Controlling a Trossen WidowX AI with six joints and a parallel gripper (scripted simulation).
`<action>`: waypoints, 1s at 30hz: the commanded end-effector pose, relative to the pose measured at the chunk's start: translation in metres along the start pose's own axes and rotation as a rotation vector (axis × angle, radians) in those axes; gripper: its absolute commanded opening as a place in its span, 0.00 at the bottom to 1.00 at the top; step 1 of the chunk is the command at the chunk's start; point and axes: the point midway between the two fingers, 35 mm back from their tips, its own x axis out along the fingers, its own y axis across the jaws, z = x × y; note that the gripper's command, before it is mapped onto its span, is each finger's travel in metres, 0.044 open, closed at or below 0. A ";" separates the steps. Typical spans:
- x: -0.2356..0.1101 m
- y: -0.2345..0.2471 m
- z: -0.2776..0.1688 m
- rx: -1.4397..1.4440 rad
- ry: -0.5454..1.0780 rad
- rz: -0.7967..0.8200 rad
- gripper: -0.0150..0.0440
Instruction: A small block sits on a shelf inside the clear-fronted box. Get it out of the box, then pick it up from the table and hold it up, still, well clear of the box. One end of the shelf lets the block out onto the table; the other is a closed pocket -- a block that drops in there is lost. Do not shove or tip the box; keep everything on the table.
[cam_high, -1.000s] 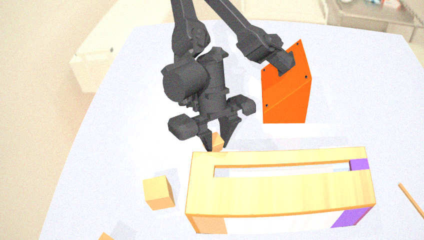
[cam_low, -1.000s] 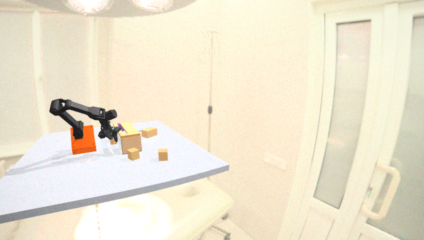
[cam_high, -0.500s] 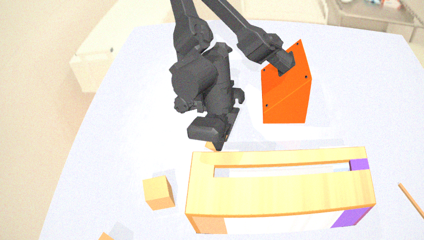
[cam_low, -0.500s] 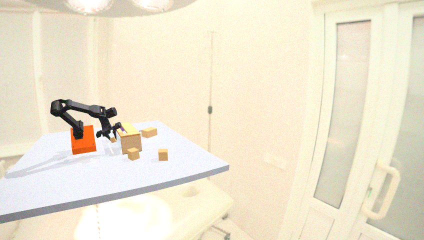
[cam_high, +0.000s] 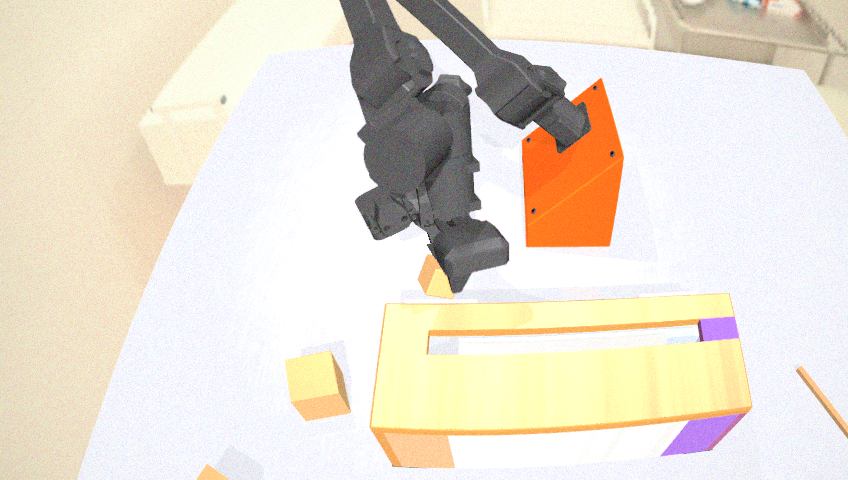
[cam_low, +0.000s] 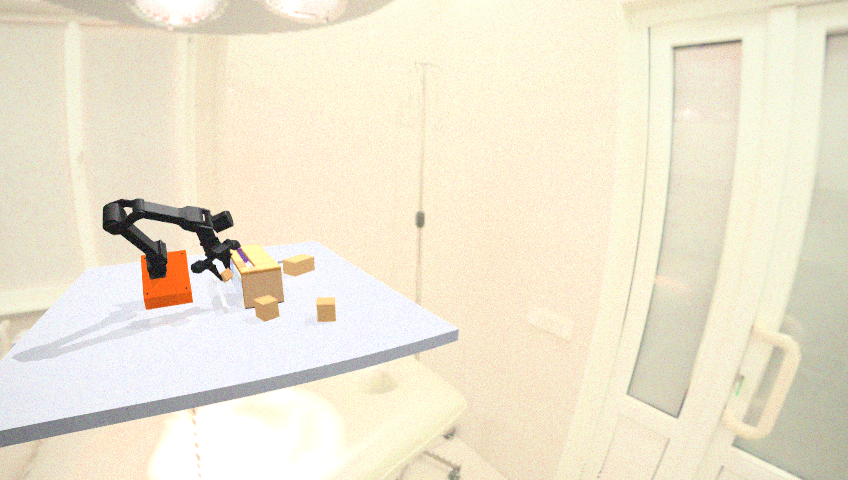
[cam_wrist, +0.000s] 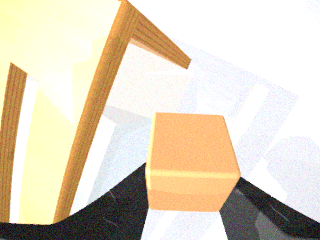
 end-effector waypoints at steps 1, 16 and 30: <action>-0.002 0.001 -0.003 -0.174 -0.001 -0.012 0.25; -0.013 0.002 -0.009 -0.820 -0.008 -0.044 0.25; -0.024 0.003 -0.014 -1.424 -0.012 -0.084 0.25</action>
